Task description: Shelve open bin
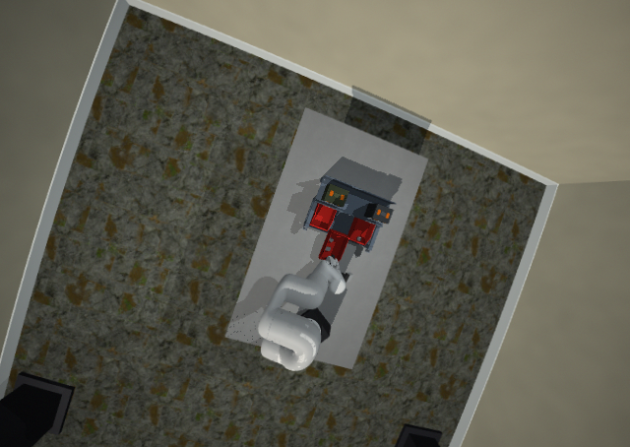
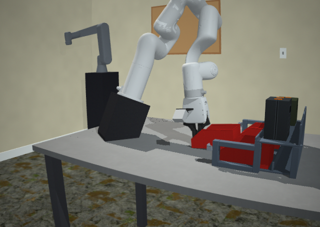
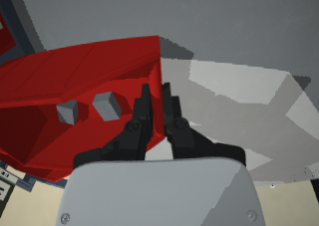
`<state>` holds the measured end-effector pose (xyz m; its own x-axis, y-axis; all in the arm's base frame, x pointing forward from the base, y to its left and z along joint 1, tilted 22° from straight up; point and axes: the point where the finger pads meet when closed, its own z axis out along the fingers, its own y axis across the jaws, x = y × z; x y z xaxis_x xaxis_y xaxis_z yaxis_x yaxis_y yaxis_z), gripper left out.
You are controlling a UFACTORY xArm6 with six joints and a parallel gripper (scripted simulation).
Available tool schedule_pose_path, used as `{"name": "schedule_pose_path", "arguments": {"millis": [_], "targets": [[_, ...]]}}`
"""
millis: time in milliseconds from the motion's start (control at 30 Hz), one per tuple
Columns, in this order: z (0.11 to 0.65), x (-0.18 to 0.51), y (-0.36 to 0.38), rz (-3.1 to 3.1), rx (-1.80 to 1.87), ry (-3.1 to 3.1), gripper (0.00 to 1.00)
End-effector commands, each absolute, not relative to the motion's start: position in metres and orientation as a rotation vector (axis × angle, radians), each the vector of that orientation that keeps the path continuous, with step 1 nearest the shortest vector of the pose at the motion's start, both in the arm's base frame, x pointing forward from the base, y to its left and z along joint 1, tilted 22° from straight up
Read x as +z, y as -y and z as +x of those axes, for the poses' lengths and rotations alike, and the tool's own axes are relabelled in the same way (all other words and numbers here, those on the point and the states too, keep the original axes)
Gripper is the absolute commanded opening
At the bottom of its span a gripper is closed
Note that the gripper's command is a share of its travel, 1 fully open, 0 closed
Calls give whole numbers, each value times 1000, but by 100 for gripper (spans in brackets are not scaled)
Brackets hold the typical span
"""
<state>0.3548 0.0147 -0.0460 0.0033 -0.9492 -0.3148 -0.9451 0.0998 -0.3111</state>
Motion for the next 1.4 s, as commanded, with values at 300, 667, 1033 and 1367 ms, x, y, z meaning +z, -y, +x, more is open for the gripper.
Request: {"name": "schedule_pose_path", "arguments": {"millis": [300,667,1033,1367], "targets": [[356,-45,-14,-1848,-14,-1945,0],[356,-45,-14,-1848,-14,-1945,0],[354,-38,-12,-1847,-15,-1945,0],[354,-38,-12,-1847,-15,-1945,0]]}}
